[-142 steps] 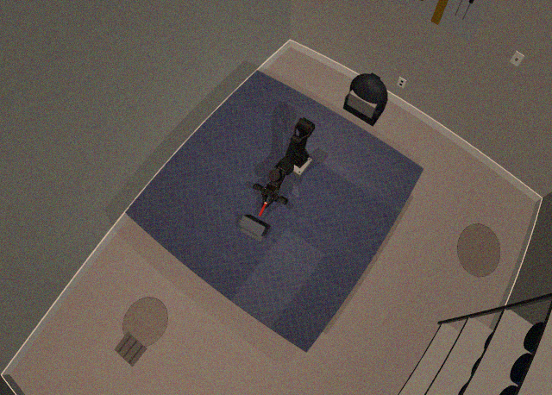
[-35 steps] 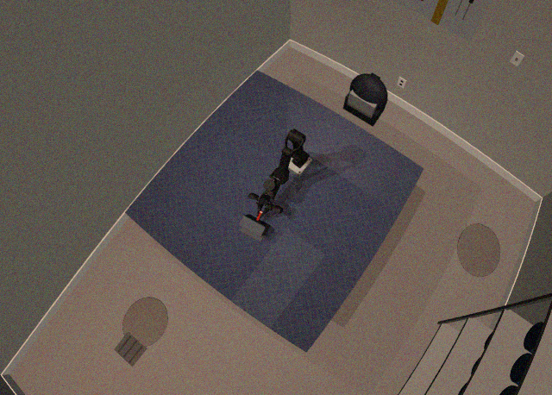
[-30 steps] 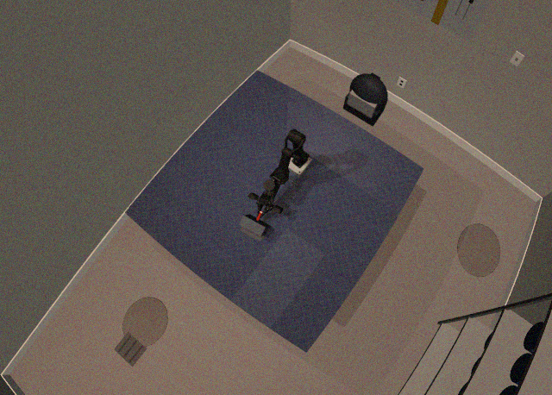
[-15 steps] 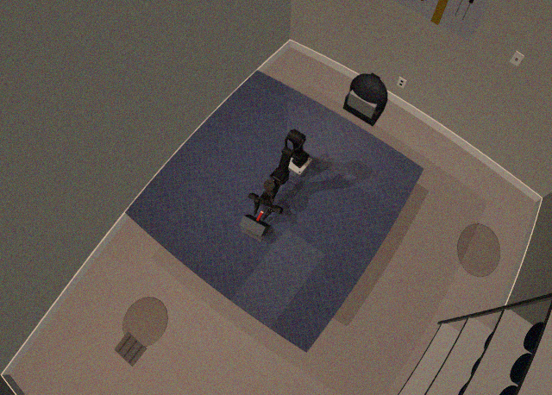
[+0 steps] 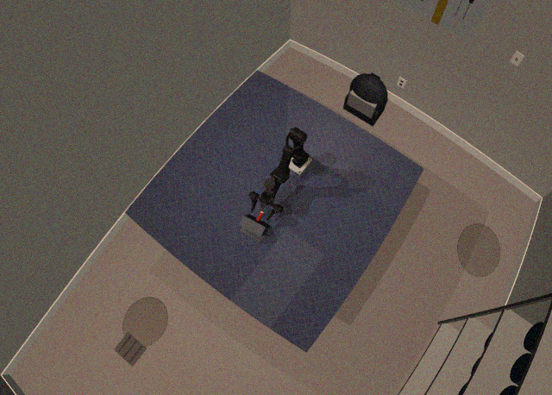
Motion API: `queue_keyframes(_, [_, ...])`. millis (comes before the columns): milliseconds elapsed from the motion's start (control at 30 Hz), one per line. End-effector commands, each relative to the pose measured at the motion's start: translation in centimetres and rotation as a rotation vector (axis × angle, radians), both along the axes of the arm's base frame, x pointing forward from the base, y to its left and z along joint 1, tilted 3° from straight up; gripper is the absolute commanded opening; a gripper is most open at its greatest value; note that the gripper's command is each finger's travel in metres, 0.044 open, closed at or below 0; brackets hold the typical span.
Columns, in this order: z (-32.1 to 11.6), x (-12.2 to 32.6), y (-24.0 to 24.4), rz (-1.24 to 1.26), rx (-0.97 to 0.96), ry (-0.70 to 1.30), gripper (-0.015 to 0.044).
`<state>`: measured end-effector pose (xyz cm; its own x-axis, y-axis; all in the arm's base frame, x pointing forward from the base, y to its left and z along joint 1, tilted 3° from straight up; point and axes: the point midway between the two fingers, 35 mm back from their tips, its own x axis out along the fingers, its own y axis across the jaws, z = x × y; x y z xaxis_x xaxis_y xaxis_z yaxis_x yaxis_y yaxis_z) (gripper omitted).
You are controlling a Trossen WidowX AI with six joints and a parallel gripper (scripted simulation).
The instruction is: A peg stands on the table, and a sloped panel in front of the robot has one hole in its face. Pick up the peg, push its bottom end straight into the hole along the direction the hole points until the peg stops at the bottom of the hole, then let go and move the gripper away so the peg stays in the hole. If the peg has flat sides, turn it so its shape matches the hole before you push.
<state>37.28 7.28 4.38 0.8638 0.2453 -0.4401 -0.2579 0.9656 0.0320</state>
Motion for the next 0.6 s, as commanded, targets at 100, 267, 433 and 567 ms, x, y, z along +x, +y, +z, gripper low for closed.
queue_keyframes(100, [0.5,-0.5,-0.1,0.003,0.001,-0.001,0.0440])
queue_keyframes(267, [0.8,-0.8,-0.2,0.002,0.001,-0.001,0.0440])
queue_keyframes(433, [1.0,-1.1,-0.3,0.002,0.001,-0.001,0.0440])
queue_keyframes(567, [1.2,-1.4,-0.4,0.001,0.001,-0.001,0.0440])
